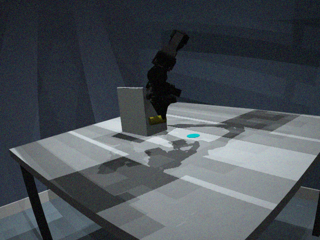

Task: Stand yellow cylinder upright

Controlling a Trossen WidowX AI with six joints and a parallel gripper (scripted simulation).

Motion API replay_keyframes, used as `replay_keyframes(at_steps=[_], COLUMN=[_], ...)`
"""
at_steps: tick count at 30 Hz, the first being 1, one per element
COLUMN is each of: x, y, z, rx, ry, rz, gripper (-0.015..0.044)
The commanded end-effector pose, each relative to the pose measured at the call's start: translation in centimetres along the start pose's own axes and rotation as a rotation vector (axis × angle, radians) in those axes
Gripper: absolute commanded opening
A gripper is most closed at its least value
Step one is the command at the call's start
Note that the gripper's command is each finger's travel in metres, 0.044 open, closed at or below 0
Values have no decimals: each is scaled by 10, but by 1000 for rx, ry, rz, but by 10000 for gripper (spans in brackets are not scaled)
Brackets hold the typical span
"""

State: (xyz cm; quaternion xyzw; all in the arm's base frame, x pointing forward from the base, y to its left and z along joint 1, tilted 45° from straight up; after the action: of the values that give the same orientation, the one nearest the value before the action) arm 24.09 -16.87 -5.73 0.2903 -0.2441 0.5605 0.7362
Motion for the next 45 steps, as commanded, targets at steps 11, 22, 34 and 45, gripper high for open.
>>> replay_keyframes(at_steps=[11, 22, 34, 45], x=[36, 62, 91, 117], y=[-1, 1, 6, 12], z=[11, 16, 20, 22], rx=[-14, -22, -26, -24], ry=[8, 8, 3, -2], rz=[-266, -484, -721, -939], gripper=[105, 105, 105, 105])
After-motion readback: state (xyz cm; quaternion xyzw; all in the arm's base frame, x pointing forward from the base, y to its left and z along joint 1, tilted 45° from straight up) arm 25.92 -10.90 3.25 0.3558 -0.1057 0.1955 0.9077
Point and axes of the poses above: the point midway between the two fingers, 35 mm back from their tips, its own z axis back along the fingers, its own y axis across the jaws, x = y × z, the point moved 7 cm from there along z, back along the fingers, and after that the axes turned 11 degrees about z, right-handed, at the moved point
